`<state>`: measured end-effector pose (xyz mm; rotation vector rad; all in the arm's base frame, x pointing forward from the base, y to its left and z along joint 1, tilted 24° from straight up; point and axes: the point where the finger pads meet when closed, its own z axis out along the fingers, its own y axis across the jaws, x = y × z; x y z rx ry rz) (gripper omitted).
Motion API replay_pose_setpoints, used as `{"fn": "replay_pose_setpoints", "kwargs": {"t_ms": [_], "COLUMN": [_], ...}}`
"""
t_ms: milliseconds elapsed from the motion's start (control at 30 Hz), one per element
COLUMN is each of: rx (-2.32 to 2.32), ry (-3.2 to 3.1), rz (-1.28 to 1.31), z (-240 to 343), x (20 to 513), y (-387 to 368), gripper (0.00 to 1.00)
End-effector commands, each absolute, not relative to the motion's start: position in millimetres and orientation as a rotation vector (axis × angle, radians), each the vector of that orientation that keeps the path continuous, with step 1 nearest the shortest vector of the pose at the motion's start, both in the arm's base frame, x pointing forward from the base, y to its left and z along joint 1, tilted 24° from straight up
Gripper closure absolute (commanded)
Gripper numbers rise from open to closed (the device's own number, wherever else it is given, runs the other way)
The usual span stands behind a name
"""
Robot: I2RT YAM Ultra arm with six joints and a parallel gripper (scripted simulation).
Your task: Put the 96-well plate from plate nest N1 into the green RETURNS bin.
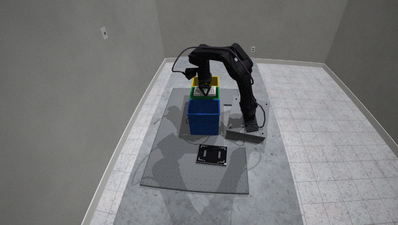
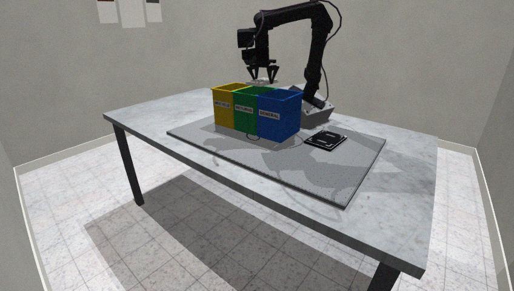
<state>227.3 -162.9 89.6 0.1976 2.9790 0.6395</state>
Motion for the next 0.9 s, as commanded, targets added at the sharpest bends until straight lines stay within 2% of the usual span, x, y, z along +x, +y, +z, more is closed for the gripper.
{"fn": "replay_pose_setpoints", "kwargs": {"t_ms": [0,867], "rx": [0.169,0.165], "ry": [2.939,2.927], "rz": [0.553,0.539], "z": [94.6,97.1], "x": [236.2,233.8], "y": [-191.2,-209.9], "gripper": [1.00,1.00]}}
